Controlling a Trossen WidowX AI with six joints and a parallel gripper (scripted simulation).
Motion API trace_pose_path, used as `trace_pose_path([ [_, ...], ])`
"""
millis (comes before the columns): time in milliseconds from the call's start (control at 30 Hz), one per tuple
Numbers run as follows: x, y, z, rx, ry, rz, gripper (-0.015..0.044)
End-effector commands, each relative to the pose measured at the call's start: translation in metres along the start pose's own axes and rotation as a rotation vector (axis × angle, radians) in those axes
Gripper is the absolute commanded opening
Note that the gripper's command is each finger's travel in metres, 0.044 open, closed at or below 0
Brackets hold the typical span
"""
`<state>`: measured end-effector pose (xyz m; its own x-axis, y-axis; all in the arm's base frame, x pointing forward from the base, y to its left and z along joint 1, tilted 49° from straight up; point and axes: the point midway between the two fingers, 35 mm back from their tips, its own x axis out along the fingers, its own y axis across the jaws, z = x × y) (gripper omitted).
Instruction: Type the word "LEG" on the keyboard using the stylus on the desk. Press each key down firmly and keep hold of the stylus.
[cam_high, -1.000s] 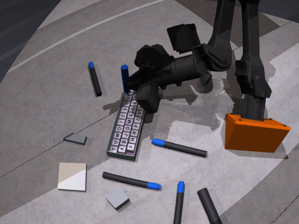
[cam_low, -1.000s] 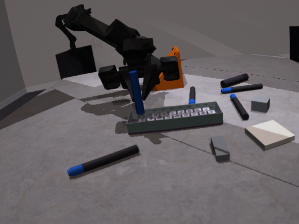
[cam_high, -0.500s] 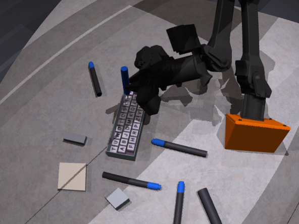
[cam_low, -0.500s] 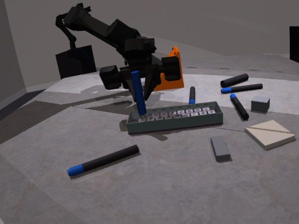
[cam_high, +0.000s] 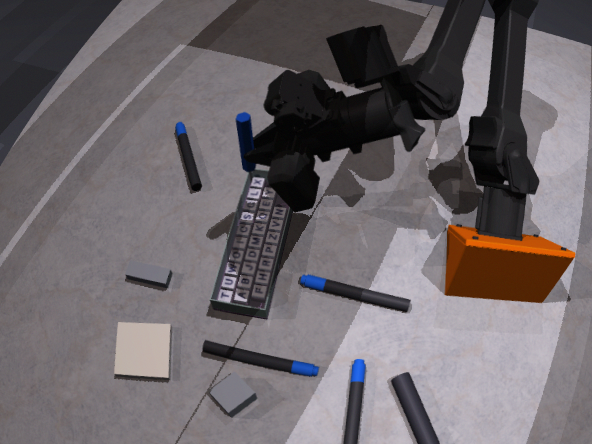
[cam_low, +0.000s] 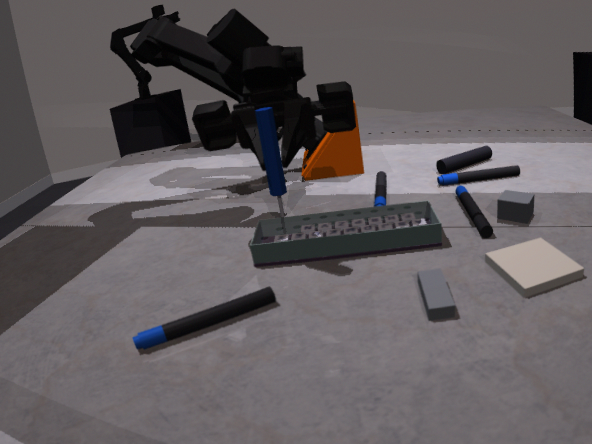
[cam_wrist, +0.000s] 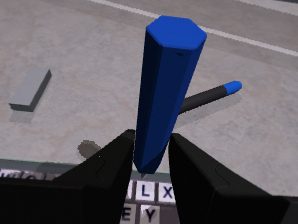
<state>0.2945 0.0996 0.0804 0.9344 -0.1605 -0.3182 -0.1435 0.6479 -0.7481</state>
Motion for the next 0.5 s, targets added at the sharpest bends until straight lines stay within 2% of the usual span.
trace_pose_path([
  [0, -0.002, -0.003, 0.003, 0.009, 0.001, -0.010, 0.0081],
  [133, -0.001, 0.000, 0.001, 0.001, -0.001, -0.001, 0.0064],
  [233, -0.003, 0.002, 0.000, 0.002, 0.000, -0.003, 0.0000],
  [467, -0.018, 0.011, -0.007, 0.007, -0.001, -0.014, 0.0000],
])
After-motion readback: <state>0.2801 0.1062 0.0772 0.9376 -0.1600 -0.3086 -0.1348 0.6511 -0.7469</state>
